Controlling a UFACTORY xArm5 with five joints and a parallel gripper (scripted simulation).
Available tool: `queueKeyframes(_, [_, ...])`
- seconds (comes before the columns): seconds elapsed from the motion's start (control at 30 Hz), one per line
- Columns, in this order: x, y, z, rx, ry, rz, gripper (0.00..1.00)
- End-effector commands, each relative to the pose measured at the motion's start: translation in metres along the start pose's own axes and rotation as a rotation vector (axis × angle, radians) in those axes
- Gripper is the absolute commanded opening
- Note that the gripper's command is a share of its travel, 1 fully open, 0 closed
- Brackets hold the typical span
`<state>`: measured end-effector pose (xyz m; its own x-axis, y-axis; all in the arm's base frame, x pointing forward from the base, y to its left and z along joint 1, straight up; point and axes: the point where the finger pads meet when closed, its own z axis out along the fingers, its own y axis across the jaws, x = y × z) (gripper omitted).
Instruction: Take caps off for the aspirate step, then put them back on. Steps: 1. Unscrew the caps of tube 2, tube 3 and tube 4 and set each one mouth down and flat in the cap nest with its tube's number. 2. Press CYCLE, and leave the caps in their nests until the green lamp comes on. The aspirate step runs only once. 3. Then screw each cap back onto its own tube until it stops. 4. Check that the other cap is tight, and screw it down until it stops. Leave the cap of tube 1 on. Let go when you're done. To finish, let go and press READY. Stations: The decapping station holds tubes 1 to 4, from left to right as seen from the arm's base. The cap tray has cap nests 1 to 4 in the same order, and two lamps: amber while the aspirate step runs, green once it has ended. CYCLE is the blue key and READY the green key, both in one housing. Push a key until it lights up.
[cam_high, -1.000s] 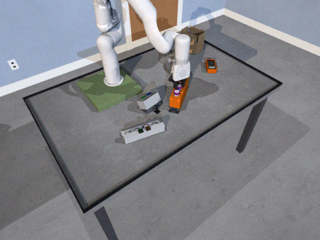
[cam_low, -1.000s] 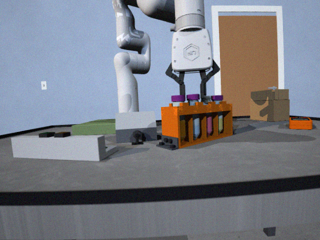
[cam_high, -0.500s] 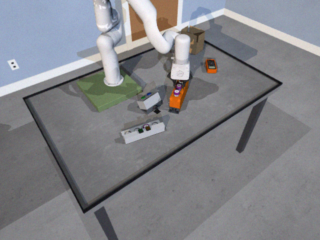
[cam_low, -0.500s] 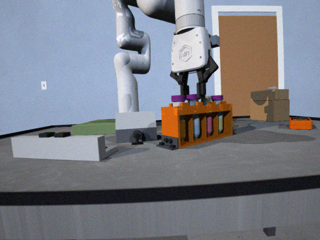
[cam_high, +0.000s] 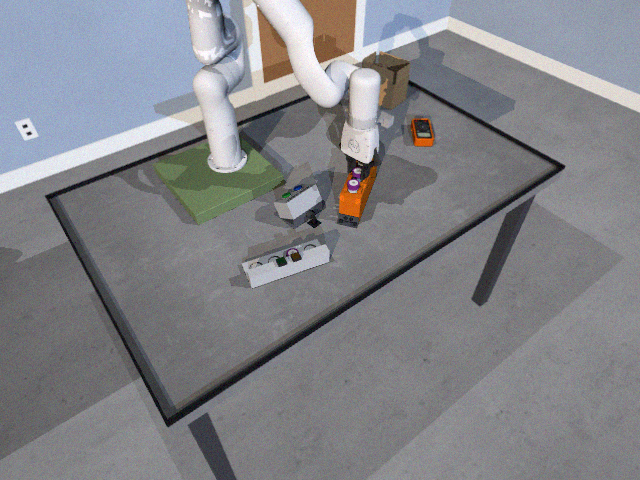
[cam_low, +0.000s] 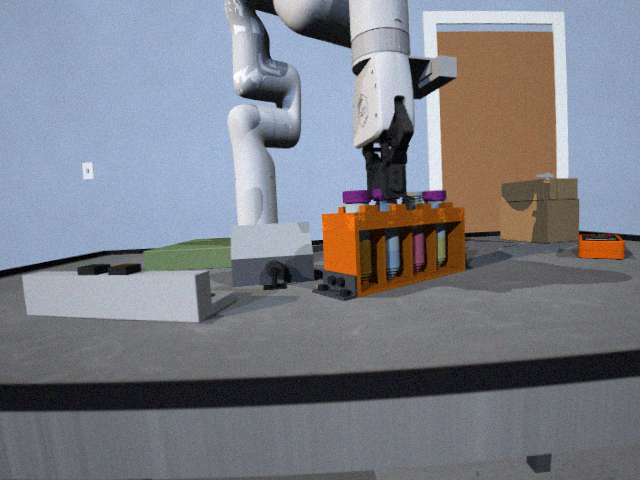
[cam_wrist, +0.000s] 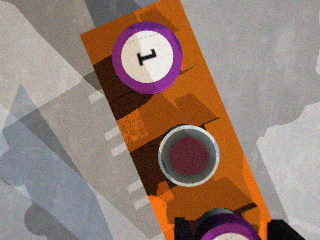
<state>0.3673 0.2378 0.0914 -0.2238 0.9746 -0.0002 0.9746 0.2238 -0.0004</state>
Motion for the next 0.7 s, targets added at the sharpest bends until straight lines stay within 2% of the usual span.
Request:
queueKeyframes(0.0, [0.0004, 0.0011, -0.0012, -0.003, 0.003, 0.279, 0.46])
queueKeyframes(0.13, [0.0004, 0.0011, -0.0012, -0.002, 0.003, 0.374, 0.46])
queueKeyframes(0.33, [0.0004, 0.0011, -0.0012, -0.002, 0.003, 0.374, 0.46])
queueKeyframes(0.37, [0.0004, 0.0011, -0.0012, -0.002, 0.003, 0.374, 0.0])
queueKeyframes(0.67, [0.0004, 0.0011, -0.0012, -0.002, 0.003, 0.374, 0.0])
